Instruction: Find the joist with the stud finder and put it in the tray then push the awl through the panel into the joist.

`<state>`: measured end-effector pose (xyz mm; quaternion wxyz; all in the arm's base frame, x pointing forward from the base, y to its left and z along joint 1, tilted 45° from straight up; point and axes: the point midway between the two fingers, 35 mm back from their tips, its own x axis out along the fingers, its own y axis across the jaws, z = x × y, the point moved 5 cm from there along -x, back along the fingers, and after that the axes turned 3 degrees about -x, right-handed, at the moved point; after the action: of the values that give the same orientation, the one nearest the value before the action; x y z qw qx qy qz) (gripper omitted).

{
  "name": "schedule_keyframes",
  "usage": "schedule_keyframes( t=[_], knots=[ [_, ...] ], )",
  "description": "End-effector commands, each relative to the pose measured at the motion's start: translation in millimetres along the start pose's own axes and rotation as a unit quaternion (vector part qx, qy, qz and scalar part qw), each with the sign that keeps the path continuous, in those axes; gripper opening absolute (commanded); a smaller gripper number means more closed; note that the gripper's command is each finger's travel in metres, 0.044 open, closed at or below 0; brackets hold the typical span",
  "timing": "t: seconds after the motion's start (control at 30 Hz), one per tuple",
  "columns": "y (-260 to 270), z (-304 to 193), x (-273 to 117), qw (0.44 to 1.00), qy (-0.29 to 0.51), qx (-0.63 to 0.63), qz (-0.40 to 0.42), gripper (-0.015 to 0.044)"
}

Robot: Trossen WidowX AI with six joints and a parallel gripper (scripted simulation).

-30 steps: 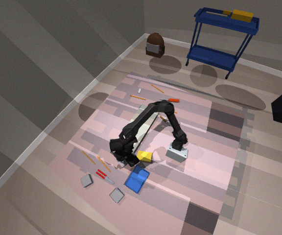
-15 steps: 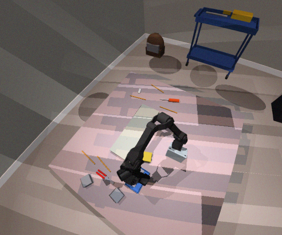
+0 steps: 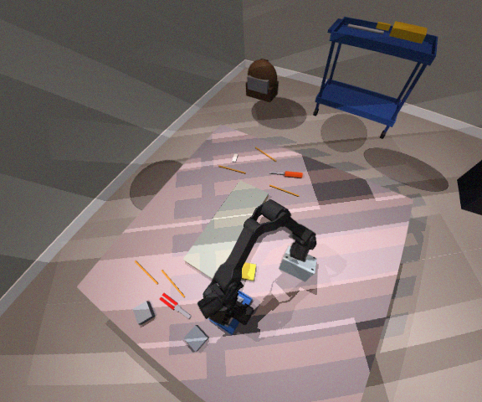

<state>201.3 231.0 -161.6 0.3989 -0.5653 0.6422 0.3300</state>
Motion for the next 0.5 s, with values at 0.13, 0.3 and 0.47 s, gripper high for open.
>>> schedule_keyframes(
  t=[0.13, 0.3, 0.47],
  knots=[
    [-0.8, -6.2, 23.1, 1.000, 0.001, -0.002, -0.001, 0.0000],
    [-0.7, -10.4, 36.4, 1.000, 0.001, -0.002, -0.002, 0.0000],
    [-0.2, -15.1, 49.5, 1.000, 0.001, -0.002, -0.002, 0.0000]
  ],
)
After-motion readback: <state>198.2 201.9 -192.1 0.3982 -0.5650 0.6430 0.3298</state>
